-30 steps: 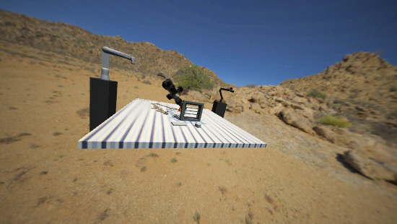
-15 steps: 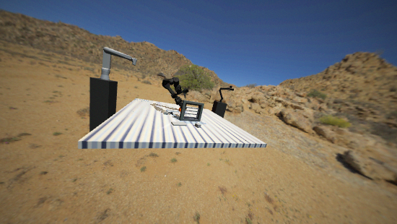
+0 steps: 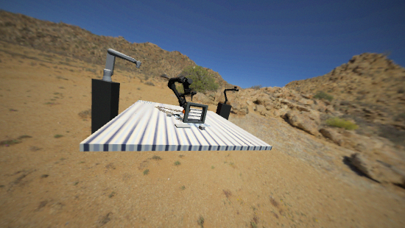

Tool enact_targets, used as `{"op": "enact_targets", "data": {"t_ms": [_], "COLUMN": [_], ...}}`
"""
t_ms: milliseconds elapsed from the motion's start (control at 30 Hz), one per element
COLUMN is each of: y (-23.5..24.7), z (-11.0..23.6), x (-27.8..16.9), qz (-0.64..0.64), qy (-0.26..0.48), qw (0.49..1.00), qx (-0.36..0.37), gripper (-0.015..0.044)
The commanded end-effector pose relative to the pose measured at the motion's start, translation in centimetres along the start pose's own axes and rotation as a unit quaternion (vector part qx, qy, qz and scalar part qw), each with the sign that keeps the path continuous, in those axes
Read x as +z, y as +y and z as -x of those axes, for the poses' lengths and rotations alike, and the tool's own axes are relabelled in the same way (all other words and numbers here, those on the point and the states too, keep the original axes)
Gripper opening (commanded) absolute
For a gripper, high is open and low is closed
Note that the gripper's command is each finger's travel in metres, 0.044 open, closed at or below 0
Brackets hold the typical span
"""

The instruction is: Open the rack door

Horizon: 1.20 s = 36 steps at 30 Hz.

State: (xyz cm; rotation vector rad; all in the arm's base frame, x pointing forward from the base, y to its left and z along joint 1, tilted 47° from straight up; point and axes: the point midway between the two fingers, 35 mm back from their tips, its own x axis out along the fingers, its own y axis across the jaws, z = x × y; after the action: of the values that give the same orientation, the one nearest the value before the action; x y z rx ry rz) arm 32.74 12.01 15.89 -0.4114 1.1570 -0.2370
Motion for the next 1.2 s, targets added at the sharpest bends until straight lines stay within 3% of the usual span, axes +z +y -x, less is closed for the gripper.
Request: {"op": "enact_targets", "data": {"t_ms": [0,367,1167], "y": [0.7,2.3,1.4], "z": [0.5,2.0,-0.9], "x": [-0.3,-1.1,-1.5], "qz": [0.030,0.124,0.133], "qy": [0.020,0.061,0.113], "qw": [0.999,0.982,0.974], "qx": [-0.034,-0.130,-0.144], "gripper": [0.0281,0.0281,0.0281]}}
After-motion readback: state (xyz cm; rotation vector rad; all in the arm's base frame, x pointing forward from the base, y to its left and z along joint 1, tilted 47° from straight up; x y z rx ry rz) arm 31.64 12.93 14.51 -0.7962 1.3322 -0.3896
